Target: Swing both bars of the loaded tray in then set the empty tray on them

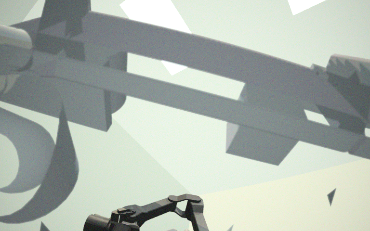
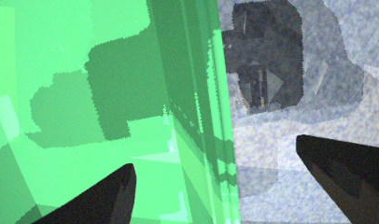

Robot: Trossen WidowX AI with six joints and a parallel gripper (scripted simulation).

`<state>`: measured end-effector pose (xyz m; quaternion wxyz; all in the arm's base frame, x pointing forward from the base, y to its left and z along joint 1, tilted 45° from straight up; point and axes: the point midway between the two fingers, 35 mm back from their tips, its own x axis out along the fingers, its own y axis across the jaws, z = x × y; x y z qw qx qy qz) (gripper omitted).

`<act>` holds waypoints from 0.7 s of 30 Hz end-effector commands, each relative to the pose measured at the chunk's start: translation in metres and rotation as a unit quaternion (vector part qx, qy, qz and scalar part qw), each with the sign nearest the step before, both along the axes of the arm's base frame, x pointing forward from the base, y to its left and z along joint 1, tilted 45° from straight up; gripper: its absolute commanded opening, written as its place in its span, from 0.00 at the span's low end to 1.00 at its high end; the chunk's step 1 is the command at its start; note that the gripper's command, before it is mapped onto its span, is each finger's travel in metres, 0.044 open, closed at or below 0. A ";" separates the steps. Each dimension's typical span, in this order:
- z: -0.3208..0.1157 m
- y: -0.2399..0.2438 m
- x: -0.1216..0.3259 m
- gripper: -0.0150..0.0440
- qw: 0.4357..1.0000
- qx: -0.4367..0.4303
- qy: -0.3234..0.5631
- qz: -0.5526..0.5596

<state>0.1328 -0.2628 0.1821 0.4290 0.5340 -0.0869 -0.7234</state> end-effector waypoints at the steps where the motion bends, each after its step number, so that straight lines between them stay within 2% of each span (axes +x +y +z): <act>1: -0.012 -0.011 -0.002 1.00 1.000 0.000 0.001 0.003; 7: -0.019 -0.018 -0.005 1.00 1.000 -0.001 0.002 0.003; 21: -0.019 -0.018 -0.005 0.67 1.000 -0.001 0.002 0.003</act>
